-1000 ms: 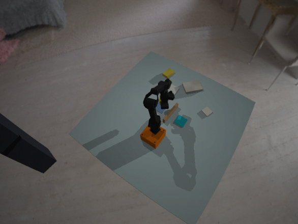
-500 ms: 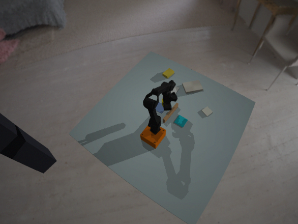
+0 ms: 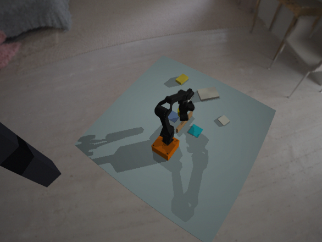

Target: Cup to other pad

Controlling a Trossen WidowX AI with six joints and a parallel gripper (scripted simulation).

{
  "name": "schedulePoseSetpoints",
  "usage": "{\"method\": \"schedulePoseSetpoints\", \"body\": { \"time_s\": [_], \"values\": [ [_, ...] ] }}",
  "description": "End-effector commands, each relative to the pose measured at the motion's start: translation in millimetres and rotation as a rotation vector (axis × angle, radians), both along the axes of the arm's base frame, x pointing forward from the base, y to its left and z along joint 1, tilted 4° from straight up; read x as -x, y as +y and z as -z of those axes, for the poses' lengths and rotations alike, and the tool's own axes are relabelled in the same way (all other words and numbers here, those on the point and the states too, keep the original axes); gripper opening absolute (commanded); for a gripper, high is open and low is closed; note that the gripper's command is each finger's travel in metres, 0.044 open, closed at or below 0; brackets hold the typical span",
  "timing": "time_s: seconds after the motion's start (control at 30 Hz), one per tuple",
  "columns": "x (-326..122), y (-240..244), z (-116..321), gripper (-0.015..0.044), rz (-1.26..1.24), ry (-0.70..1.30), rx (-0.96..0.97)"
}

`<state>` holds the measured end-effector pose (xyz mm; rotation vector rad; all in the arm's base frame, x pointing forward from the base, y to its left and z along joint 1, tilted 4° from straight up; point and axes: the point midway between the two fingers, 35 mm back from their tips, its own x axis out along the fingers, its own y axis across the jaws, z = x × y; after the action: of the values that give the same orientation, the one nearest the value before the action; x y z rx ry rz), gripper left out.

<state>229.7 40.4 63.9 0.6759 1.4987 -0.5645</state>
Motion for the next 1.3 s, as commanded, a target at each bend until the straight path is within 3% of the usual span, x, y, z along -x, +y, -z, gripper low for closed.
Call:
{"method": "schedulePoseSetpoints", "body": {
  "time_s": [0.0,1.27],
  "values": [
    [2,-6,1,0.0,-0.003,0.008,-0.005],
    [-1,-71,5,0.0,-0.003,0.008,0.001]
  ]
}}
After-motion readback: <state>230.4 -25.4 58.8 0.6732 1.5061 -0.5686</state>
